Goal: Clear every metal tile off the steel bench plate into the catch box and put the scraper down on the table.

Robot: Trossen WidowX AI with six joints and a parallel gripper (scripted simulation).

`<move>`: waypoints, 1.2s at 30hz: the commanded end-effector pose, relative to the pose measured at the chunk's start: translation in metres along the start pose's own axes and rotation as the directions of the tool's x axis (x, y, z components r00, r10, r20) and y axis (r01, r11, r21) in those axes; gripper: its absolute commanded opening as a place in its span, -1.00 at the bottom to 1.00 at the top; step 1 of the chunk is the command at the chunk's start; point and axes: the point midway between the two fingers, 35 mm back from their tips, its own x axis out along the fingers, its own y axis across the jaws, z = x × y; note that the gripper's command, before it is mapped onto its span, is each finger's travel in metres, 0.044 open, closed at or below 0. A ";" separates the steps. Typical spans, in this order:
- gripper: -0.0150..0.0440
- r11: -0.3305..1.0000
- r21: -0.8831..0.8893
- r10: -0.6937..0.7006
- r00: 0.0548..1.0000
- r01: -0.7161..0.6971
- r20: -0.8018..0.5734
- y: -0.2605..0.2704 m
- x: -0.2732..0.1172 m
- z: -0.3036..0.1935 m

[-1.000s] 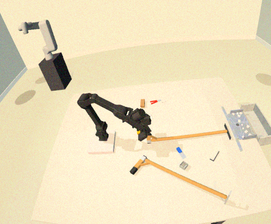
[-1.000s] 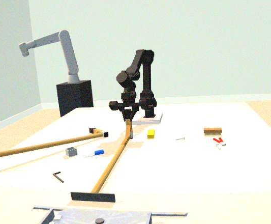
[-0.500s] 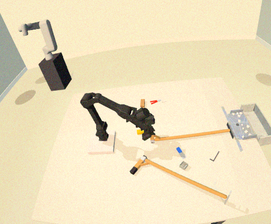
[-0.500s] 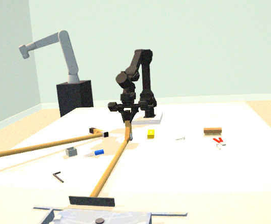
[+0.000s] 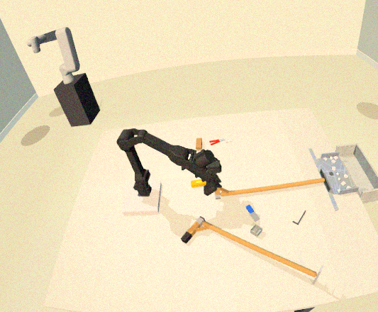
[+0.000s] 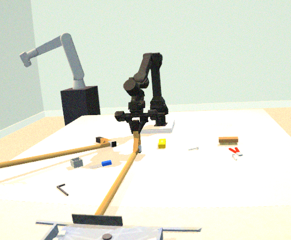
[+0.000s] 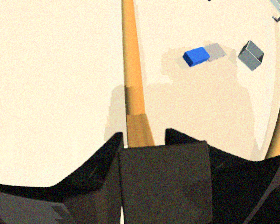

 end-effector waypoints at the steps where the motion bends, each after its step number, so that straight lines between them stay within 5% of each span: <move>1: -0.49 1.000 0.003 -0.004 1.000 0.004 0.016 -0.002 0.003 0.010; 36: -0.49 1.000 0.001 -0.004 1.000 0.004 0.021 -0.014 0.032 0.049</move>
